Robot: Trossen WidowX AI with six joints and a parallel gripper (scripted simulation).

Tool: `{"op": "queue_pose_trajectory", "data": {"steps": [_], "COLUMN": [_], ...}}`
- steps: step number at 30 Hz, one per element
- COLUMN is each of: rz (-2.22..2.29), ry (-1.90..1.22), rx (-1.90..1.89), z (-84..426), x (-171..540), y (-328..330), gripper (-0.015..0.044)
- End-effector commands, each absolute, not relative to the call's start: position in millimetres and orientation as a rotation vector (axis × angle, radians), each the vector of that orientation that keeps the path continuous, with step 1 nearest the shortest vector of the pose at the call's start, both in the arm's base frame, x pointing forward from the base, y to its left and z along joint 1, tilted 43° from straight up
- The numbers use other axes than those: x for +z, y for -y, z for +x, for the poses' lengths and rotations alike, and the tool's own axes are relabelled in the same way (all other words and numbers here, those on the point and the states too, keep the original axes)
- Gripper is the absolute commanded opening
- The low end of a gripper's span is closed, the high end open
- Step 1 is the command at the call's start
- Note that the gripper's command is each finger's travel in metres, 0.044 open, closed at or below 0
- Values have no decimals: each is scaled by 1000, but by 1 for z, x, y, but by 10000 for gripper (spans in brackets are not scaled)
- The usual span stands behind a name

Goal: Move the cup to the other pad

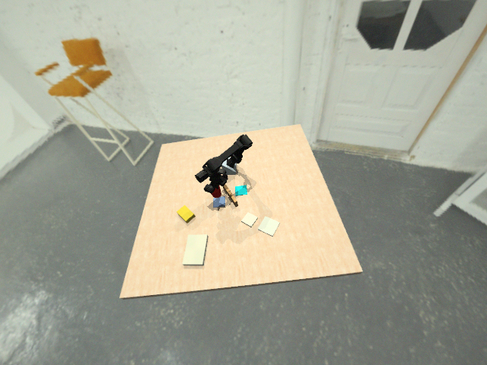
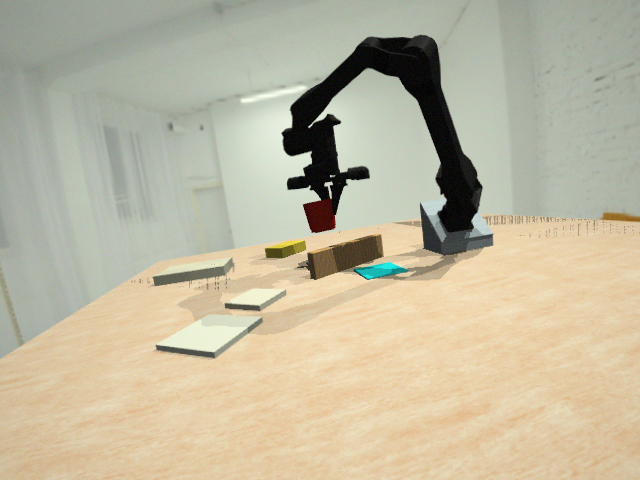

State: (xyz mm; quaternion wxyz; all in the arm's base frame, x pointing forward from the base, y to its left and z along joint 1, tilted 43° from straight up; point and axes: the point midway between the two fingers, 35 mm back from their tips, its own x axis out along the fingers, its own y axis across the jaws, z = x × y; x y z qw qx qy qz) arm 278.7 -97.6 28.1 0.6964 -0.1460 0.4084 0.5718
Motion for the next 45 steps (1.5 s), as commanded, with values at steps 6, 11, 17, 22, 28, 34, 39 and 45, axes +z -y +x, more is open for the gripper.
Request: {"op": "queue_pose_trajectory", "data": {"steps": [6,11,17,22,28,34,39,45], "rz": [-323,-323,-323,-323,-323,-322,-322,-321], "ry": [-912,-912,-912,-912,-912,-912,-912,-912], "rx": [1276,1277,1278,1279,1279,1280,1280,1280], "z": [270,266,260,255,250,244,239,234], "x": [38,44,51,57,64,71,77,84], "y": [87,82,75,69,63,56,50,43], "gripper": [0,0,0,0,0,0,0,0]}}
